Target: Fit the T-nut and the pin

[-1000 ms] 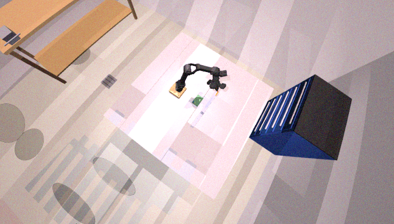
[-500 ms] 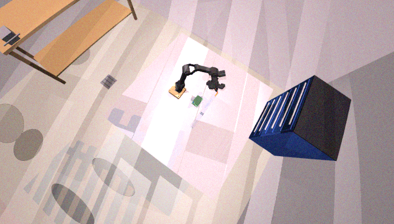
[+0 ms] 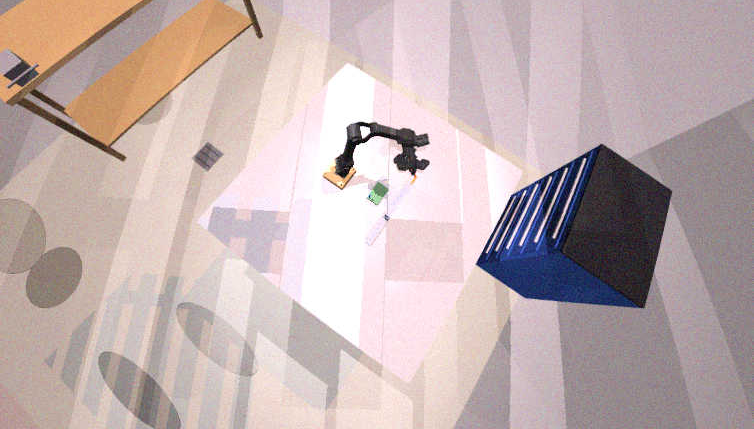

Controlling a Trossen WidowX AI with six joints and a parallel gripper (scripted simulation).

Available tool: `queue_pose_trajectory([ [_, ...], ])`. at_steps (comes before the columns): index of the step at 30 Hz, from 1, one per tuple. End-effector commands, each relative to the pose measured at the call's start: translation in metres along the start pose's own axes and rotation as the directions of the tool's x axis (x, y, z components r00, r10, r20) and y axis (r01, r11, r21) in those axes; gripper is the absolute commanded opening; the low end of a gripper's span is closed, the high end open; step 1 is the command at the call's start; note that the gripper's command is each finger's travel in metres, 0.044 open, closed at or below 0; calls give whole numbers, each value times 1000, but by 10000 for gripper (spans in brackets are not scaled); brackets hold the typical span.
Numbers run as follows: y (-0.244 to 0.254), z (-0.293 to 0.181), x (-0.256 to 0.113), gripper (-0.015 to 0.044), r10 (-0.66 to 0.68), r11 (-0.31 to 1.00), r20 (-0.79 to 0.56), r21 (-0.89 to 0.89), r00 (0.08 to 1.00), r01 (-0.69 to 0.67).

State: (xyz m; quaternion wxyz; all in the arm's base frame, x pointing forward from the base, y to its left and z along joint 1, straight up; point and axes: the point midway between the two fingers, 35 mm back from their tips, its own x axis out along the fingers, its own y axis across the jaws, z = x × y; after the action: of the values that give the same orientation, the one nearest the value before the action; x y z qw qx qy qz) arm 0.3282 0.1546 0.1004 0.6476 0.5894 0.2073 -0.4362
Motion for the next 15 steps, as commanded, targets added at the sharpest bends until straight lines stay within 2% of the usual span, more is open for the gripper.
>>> queue_pose_trajectory([
  [1, 0, 1, -2, -150, 18, 1000, -3, 11, 1000, -18],
  [15, -4, 3, -4, -150, 60, 998, -7, 30, 998, -60],
])
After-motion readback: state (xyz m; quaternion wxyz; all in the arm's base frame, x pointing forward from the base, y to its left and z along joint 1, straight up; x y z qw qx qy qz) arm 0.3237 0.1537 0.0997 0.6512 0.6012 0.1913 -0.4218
